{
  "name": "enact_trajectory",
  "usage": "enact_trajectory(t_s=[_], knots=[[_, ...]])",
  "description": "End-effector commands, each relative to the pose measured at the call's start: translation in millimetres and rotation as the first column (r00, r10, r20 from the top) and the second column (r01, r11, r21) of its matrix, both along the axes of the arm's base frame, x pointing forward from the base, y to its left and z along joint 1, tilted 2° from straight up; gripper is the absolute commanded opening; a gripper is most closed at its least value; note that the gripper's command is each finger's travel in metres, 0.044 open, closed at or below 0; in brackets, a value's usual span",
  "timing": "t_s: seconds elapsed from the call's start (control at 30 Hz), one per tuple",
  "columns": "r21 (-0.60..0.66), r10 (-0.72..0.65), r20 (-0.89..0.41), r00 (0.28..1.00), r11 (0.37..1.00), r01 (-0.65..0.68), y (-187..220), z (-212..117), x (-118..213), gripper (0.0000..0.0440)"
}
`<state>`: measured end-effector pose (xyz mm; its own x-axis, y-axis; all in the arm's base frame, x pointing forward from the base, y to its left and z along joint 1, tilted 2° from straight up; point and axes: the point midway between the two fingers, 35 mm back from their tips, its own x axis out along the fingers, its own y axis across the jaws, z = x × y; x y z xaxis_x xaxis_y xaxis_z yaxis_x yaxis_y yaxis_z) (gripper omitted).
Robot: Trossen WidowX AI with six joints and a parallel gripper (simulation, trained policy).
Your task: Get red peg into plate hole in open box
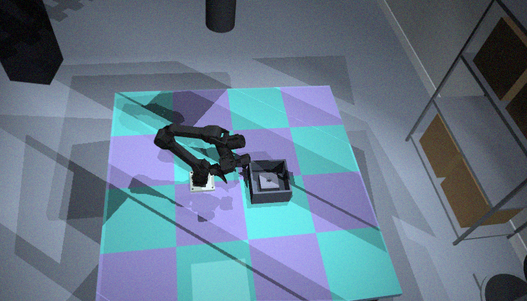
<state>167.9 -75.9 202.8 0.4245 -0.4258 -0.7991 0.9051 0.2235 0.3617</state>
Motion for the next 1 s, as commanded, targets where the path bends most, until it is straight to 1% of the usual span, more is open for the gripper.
enact_trajectory(t_s=[0.0,0.23,0.43,0.7,0.97], knots=[[0.035,0.091,-0.025,0.996,0.995,-0.090,20.1,-0.4,10.2,0.0440],[0.122,0.287,-0.107,0.952,0.954,-0.274,70.4,-10.5,21.3,0.0440],[0.208,0.420,-0.183,0.889,0.900,-0.382,113.1,-23.8,18.8,0.0440],[0.311,0.544,-0.277,0.792,0.831,-0.461,162.7,-45.8,4.8,0.0440],[0.372,0.615,-0.338,0.713,0.783,-0.499,198.2,-72.5,-10.1,0.0440]])
